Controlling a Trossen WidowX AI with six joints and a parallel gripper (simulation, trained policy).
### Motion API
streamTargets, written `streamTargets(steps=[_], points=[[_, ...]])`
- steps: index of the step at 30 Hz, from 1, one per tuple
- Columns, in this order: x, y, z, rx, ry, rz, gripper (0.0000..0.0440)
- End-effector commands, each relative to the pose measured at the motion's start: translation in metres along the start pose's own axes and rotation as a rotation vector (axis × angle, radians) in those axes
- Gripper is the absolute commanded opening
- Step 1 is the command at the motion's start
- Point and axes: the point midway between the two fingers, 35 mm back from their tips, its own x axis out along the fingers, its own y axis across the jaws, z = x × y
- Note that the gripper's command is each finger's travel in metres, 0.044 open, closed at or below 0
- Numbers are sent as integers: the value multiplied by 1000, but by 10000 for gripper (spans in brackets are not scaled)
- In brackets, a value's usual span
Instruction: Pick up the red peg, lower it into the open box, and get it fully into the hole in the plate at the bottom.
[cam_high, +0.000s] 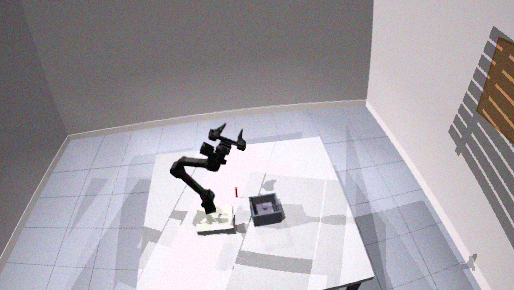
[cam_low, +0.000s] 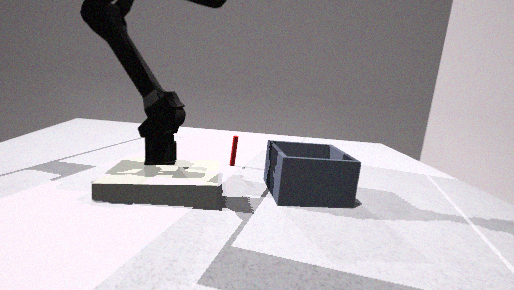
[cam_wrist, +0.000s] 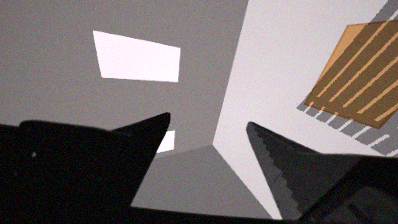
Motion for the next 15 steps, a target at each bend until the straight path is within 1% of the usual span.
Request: streamTargets(steps=[1,2,6,15], points=[[0,-2,-1,3,4,-6,425],[0,-7,-2,9,5,-20,440],[-1,-34,-9,59,1,-115,440],[-19,-110,-35,136,-10,-418,440]])
